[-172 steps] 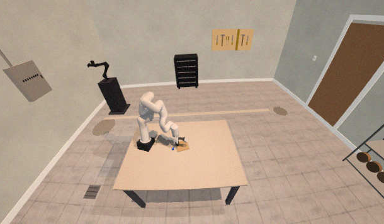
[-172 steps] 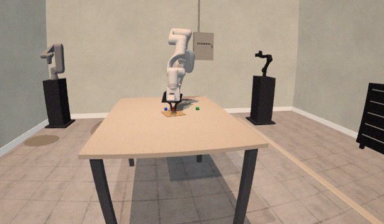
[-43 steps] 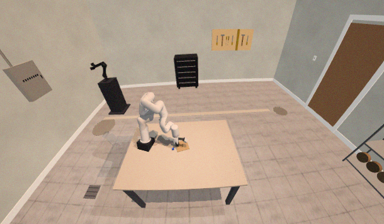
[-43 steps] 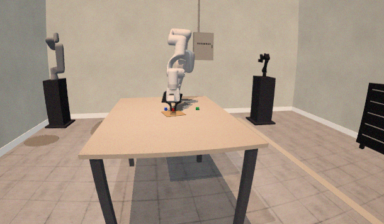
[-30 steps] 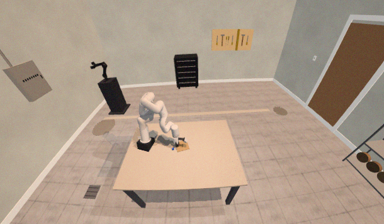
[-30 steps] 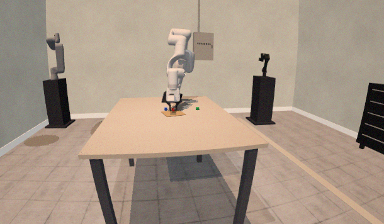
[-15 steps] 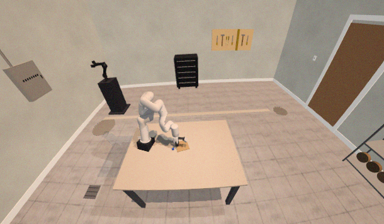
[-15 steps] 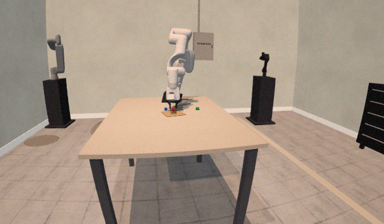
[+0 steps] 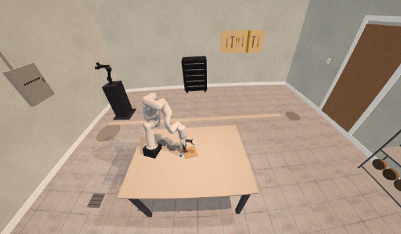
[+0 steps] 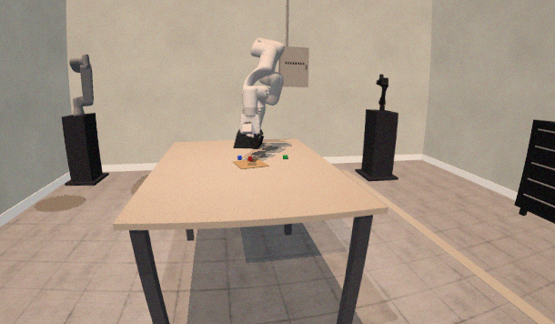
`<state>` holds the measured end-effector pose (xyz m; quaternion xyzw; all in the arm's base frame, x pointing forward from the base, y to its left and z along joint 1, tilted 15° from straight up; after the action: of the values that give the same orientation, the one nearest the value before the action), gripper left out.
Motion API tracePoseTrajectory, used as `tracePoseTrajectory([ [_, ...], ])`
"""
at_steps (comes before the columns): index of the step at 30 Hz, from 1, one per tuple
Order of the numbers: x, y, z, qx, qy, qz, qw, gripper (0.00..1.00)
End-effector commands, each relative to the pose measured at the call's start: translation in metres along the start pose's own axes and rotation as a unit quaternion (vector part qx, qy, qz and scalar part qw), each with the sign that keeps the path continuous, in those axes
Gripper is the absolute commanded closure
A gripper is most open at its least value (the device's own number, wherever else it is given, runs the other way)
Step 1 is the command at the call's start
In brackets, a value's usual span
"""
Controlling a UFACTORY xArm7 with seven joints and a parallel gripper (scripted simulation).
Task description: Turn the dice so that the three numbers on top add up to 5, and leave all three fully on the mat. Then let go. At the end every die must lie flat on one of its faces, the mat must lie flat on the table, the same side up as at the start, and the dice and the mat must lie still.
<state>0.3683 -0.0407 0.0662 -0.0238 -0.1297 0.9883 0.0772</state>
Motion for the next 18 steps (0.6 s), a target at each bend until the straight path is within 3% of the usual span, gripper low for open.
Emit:
tracePoseTrajectory([
  [1, 0.0003, 0.0004, 0.0197, -0.001, 0.001, 0.0, 1.0, 0.64],
  [8, 0.0003, 0.0004, 0.0235, -0.001, 0.001, 0.0, 1.0, 0.64],
  [9, 0.0003, 0.0004, 0.0235, -0.001, 0.001, 0.0, 1.0, 0.0],
  [18, 0.0003, 0.0004, 0.0235, -0.001, 0.001, 0.0, 1.0, 0.0],
])
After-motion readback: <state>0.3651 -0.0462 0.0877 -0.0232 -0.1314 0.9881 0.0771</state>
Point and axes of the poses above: the point where the finger pads meet when closed, its own z axis back along the fingers, its own y axis across the jaws, x = y × z, the point moved 3 cm from there along z, back along the fingers, and after that the axes turned 5 degrees about -z, right-handed, at the moved point
